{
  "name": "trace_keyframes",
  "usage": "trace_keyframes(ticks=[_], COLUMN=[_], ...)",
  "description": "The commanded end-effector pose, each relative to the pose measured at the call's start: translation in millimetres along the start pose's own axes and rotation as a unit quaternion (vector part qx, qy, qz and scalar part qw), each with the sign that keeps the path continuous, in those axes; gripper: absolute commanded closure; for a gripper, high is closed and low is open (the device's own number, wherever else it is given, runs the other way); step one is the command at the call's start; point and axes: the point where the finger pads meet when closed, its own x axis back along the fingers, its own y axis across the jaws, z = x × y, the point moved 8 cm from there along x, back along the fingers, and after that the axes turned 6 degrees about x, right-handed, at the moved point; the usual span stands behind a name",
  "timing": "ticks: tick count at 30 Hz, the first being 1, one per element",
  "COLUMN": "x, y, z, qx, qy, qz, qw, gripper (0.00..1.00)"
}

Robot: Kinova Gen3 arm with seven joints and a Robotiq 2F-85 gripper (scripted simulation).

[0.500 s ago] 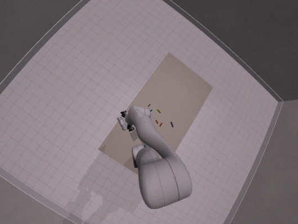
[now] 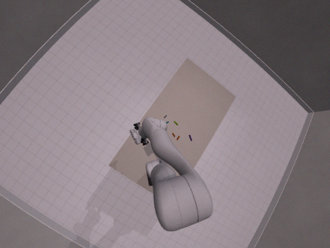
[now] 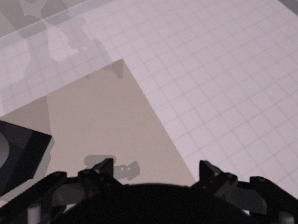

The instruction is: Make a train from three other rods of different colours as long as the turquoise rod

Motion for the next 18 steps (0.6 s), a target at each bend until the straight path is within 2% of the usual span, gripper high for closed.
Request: trace_keyframes(ticks=[1,18], x=[0.2,-1.5], y=[0.2,-0.3], z=[0.0,-5.8], qx=[0.000,0.016], qy=[0.000,-0.009], qz=[0.000,0.001], qw=[1.000,1.000], gripper=[0.00,0.00])
